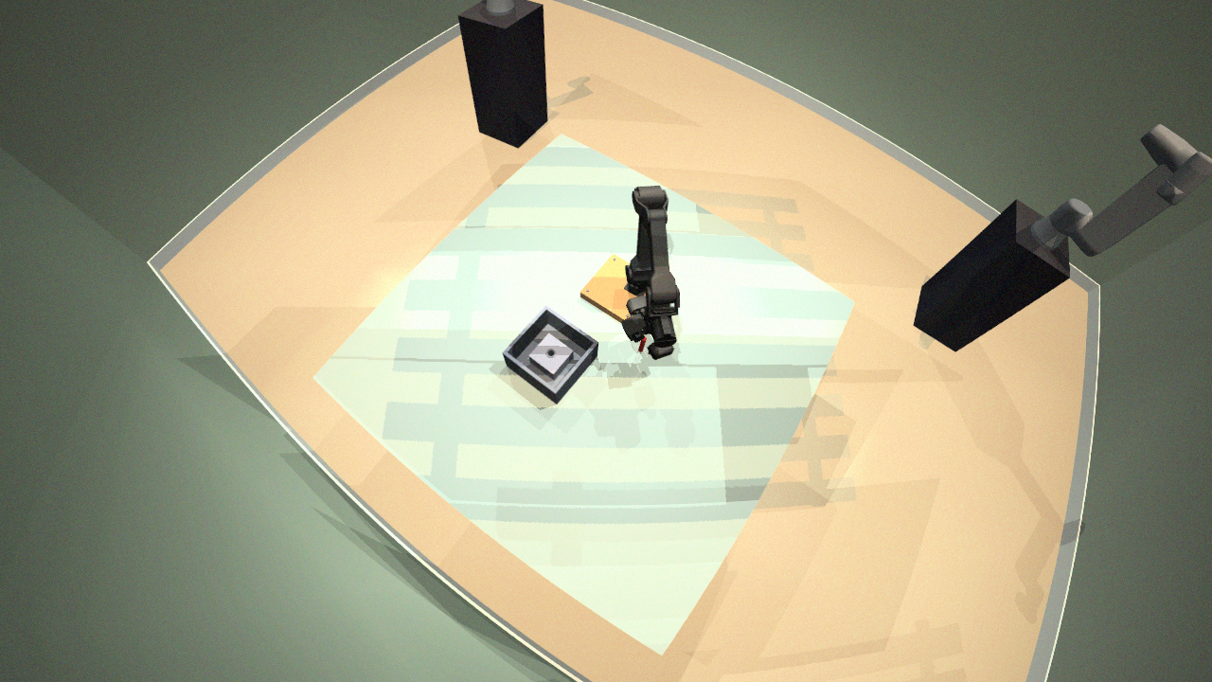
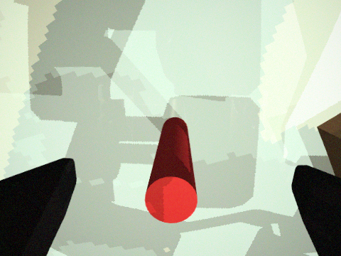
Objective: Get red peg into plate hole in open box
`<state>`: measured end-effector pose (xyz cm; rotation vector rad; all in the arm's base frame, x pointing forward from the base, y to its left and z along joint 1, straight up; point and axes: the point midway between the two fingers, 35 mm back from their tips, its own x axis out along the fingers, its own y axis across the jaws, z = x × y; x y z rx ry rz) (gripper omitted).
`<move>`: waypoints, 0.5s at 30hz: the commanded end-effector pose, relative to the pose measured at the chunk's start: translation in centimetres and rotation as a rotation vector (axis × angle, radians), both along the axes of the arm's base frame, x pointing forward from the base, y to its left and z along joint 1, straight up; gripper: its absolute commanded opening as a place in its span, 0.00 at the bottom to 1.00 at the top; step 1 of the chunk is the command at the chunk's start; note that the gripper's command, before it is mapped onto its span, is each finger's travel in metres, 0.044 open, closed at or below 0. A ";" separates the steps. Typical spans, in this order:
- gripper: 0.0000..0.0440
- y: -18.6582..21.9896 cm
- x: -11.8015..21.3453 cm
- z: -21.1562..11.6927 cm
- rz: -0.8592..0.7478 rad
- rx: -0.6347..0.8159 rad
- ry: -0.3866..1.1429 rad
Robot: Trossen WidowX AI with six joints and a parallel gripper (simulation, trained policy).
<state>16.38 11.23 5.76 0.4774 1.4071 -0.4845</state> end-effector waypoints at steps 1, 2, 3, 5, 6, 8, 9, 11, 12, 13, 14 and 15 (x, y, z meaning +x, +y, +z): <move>0.86 0.0 0.2 -0.7 -0.017 -0.015 0.005; 0.82 0.0 0.3 -0.9 -0.020 -0.018 0.008; 0.76 0.0 0.3 -1.2 -0.023 -0.022 0.011; 0.65 0.0 0.4 -1.6 -0.029 -0.030 0.020; 0.59 -0.1 0.4 -1.9 -0.033 -0.036 0.026; 0.47 -0.2 0.4 -2.4 -0.040 -0.048 0.038; 0.41 -0.3 0.4 -2.6 -0.044 -0.055 0.045; 0.29 -0.4 0.3 -3.0 -0.051 -0.070 0.059; 0.23 -0.5 0.3 -3.2 -0.053 -0.078 0.065; 0.17 -0.5 0.3 -3.4 -0.054 -0.085 0.071; 0.11 -0.6 0.2 -3.5 -0.055 -0.093 0.076; 0.06 -0.6 0.2 -3.6 -0.055 -0.100 0.081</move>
